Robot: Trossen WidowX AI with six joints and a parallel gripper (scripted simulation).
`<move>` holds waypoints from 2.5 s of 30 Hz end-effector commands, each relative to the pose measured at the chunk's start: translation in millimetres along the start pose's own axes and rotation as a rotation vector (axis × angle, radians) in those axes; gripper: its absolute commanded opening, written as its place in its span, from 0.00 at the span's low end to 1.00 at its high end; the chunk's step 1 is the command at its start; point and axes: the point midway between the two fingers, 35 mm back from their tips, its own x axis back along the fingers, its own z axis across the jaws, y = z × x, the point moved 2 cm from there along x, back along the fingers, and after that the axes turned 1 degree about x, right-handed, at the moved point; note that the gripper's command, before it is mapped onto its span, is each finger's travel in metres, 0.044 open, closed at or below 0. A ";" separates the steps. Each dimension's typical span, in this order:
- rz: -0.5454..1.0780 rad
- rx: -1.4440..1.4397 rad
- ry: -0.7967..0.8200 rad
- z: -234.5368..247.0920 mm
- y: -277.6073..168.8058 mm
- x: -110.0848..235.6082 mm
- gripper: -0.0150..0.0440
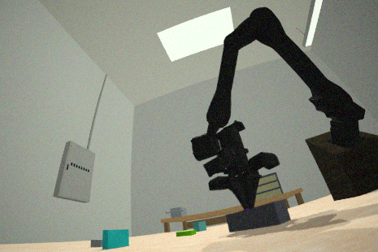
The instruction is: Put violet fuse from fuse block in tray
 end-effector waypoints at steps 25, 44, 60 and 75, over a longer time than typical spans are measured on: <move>0.001 0.003 -0.001 -0.8 0.4 14.3 0.25; 0.000 0.002 -0.001 -0.8 0.2 23.7 0.25; 0.000 0.001 0.000 -0.5 0.0 31.6 0.25; 0.001 0.000 0.000 -0.7 -0.1 46.0 0.25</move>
